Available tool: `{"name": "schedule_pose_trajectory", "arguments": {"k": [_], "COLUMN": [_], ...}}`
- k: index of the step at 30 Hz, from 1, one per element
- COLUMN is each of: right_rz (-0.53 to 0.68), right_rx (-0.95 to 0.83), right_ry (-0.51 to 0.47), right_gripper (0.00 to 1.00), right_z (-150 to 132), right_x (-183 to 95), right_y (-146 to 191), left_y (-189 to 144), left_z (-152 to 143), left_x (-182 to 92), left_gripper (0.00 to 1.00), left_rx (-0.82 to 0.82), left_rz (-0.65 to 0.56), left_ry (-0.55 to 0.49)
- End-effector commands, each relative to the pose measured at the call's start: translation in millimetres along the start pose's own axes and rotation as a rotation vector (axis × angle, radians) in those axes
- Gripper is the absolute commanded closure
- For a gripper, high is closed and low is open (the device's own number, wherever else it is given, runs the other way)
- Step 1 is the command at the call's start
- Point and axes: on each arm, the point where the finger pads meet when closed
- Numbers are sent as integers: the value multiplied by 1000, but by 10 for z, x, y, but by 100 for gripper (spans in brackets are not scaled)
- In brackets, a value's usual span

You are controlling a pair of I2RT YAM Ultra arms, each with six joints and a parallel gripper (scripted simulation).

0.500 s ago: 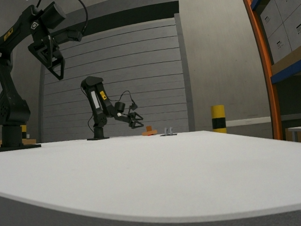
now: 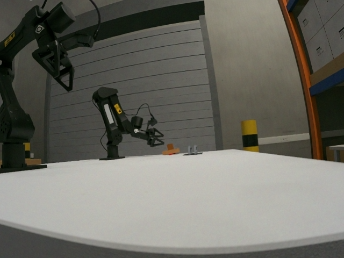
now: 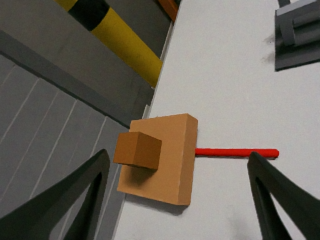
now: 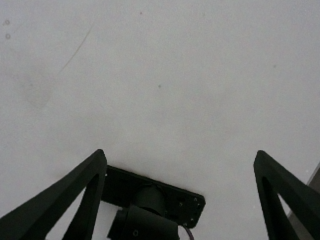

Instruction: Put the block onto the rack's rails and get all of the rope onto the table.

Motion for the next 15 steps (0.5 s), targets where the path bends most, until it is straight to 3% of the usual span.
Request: {"name": "schedule_pose_trajectory", "arguments": {"k": [1, 2, 3, 7, 15], "right_rz": [-7, -7, -11, -59, -182], "right_rx": [-1, -1, 4, 14, 57], "right_ry": [-13, -13, -3, -66, -237], "right_gripper": [0, 0, 0, 0, 0], "right_z": [24, 24, 72, 248, 691], "right_x": [-24, -24, 84, 78, 85], "right_y": [-9, -9, -59, -181, -493], "left_y": [24, 24, 98, 86, 16], "left_z": [41, 41, 240, 288, 732], "left_x": [3, 3, 42, 98, 299], "left_gripper": [0, 0, 0, 0, 0], "left_rx": [6, 6, 12, -30, -135], "left_rz": [5, 5, 17, 7, -34], "left_ry": [-12, -12, -51, -39, -46]}}
Point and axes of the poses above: on each arm, the point where the finger pads meet when closed, its own x axis out along the fingers, its own y axis across the jaws, z = x × y, and after that the axes turned 11 degrees about -x, right-handed
